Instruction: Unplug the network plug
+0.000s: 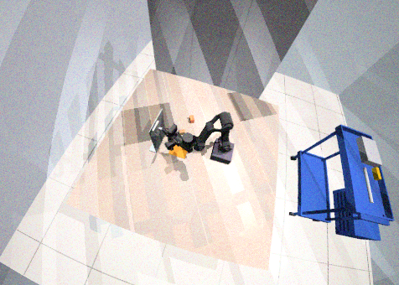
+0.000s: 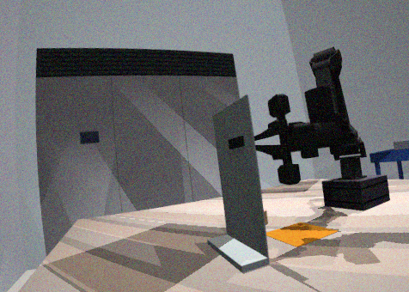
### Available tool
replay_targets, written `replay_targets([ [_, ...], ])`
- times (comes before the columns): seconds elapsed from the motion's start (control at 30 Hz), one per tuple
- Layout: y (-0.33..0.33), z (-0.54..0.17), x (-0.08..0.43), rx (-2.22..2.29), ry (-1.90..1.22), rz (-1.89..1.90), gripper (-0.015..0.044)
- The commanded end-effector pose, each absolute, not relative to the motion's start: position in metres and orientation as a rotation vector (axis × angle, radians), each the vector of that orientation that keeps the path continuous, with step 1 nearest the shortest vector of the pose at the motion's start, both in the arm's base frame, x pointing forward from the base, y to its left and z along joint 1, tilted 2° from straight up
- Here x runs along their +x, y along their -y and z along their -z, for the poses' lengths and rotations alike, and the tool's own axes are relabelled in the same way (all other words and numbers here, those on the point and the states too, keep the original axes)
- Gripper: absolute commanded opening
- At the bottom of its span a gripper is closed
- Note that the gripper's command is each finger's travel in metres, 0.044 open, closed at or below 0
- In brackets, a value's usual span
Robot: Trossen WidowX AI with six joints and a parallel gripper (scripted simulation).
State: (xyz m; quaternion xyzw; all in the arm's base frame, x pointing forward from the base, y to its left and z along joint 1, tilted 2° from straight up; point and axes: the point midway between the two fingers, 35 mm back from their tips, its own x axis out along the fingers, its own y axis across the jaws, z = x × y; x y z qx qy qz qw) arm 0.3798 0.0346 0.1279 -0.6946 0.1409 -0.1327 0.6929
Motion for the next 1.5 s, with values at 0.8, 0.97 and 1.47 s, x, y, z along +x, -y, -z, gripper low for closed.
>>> replay_targets([
  [0.8, -0.040, -0.127, 0.359, -1.555, -0.317, 0.293, 0.0000],
  [0.97, -0.041, -0.127, 0.355, -1.555, -0.317, 0.292, 0.0000],
  [1.47, -0.045, -0.127, 0.344, -1.555, -0.318, 0.291, 0.0000],
])
